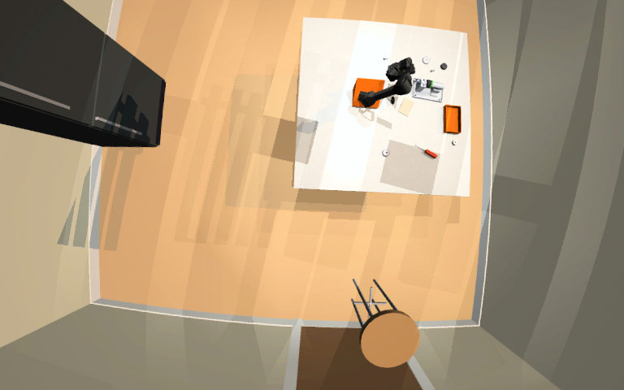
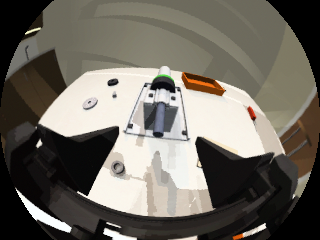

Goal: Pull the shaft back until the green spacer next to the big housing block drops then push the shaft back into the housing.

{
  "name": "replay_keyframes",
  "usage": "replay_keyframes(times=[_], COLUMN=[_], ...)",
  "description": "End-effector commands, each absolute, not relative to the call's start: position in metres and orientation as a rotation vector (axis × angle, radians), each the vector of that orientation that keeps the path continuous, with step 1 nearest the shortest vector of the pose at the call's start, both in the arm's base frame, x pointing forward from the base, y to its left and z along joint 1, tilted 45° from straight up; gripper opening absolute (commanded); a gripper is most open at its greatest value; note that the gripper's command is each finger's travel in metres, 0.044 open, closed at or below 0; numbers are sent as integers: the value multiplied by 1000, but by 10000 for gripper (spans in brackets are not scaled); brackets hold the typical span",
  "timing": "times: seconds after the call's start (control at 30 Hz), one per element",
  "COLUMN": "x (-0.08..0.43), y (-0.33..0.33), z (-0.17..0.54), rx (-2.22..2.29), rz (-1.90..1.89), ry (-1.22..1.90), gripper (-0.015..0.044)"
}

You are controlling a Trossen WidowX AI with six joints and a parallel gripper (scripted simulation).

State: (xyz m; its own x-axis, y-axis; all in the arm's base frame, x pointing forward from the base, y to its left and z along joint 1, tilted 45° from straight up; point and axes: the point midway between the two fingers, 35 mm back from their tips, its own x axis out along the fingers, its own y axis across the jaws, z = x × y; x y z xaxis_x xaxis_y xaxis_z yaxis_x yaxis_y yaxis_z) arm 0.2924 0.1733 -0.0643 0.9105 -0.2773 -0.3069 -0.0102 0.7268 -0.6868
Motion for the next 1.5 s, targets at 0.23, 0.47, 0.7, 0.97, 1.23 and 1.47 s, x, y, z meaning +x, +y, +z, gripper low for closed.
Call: replay_keyframes(times=[0.23,0.47,0.7,0.97,1.23,1.47], x=[292,292,298,298,298,300], y=[173,173,173,173,173,173], z=[-65,-65,-64,-64,-64,-65], rx=[-753,-753,-753,-753,-753,-753], rz=[-153,-153,-153,-153,-153,-153], ry=[409,409,409,409,409,410], gripper=[440,440,440,440,440,440])
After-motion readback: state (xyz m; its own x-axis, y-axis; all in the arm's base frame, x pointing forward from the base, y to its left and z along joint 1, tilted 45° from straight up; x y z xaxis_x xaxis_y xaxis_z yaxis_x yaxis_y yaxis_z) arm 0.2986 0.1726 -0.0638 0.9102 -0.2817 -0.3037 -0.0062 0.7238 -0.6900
